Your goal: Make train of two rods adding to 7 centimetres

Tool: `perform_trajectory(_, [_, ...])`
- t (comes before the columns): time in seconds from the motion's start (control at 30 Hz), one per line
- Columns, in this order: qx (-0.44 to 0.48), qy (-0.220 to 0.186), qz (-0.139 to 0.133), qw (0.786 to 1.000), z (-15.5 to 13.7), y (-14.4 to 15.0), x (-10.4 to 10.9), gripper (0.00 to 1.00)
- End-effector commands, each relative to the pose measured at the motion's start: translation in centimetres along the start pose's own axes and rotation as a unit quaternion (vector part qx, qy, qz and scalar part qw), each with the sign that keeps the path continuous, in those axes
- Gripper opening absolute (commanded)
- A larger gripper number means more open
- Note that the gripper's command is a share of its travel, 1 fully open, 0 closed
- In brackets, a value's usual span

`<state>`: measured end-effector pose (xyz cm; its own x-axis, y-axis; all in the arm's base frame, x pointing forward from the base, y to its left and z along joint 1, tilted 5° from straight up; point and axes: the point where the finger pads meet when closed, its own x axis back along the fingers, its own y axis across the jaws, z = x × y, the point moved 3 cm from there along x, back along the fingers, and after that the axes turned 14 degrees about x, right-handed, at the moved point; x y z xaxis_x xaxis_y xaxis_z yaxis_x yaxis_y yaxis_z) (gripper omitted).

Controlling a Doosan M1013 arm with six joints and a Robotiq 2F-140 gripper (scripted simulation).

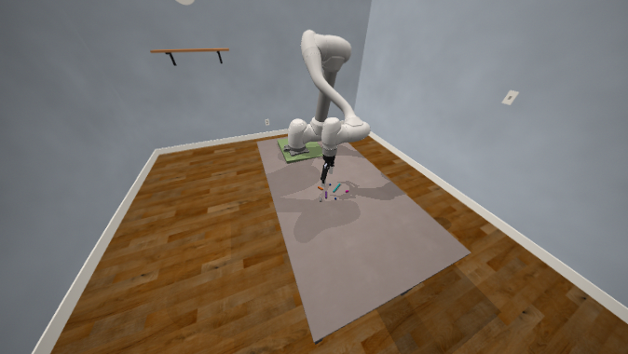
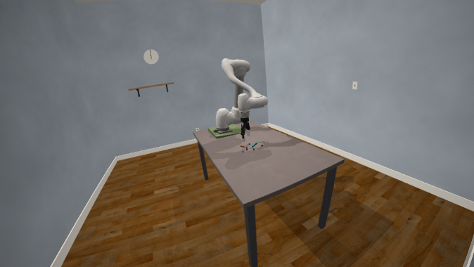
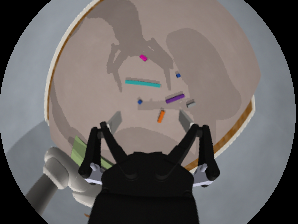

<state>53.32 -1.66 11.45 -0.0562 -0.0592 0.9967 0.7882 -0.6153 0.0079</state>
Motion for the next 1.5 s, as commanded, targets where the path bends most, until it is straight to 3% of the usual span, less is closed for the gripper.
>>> perform_trajectory(0.0, [0.000,0.000,0.000,1.000,0.0,0.0,0.0,1.00])
perform_trajectory(0.43, [-0.008,0.000,0.000,1.000,0.0,0.1,0.0,1.00])
perform_trajectory(0.77, [-0.133,0.000,0.000,0.991,-0.1,1.3,0.2,1.00])
perform_trajectory(1.27, [-0.382,0.000,0.000,0.924,-0.4,3.7,0.7,1.00])
perform_trajectory(1.33, [-0.382,0.000,0.000,0.924,-0.4,3.7,0.7,1.00])
perform_trajectory(1.37, [-0.425,0.000,0.000,0.905,-0.5,4.2,0.8,1.00])
perform_trajectory(1.47, [-0.461,0.000,0.000,0.888,-0.6,4.6,0.8,1.00])
